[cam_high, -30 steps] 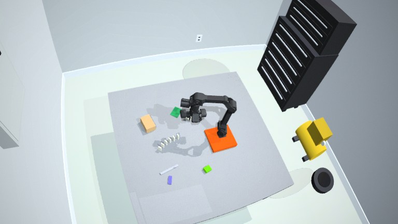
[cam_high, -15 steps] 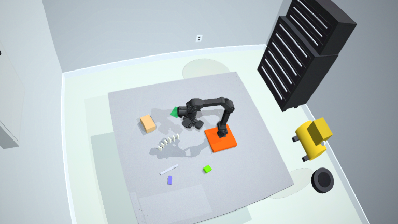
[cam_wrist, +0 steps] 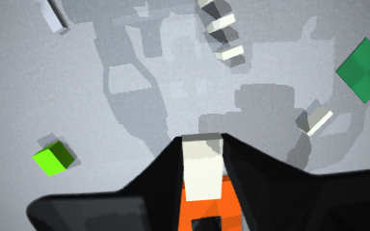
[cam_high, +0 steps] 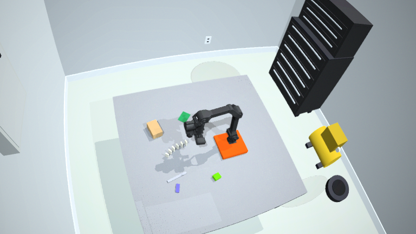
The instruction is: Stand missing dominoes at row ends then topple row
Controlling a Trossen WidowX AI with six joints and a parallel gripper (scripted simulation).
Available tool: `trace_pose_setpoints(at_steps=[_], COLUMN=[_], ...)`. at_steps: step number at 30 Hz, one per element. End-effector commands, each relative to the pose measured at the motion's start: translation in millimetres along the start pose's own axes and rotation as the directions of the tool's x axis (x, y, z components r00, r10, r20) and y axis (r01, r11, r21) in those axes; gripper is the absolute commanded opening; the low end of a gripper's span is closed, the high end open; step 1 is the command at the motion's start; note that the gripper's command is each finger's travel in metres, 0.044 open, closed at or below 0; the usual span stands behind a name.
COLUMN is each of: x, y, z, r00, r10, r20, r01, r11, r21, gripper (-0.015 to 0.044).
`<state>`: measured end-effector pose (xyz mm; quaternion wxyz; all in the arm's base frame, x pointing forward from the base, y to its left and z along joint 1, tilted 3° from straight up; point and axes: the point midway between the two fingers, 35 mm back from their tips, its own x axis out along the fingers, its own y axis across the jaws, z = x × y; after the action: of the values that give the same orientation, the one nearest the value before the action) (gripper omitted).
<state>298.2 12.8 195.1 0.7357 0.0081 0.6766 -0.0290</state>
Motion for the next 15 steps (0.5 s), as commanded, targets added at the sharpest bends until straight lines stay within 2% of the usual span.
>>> trace_pose_setpoints(at_steps=[1, 3, 15], x=[7.3, 7.5, 7.5], y=[52.7, 55.9, 56.1], z=[12.6, 12.9, 12.9], r00=[1.000, 1.000, 1.000], r10=[-0.012, -0.012, -0.012], r20=[-0.018, -0.018, -0.018], r01=[0.021, 0.021, 0.021], r11=[0.780, 0.741, 0.738], r21=[0.626, 0.671, 0.674], gripper=[0.0107, 0.0107, 0.0107])
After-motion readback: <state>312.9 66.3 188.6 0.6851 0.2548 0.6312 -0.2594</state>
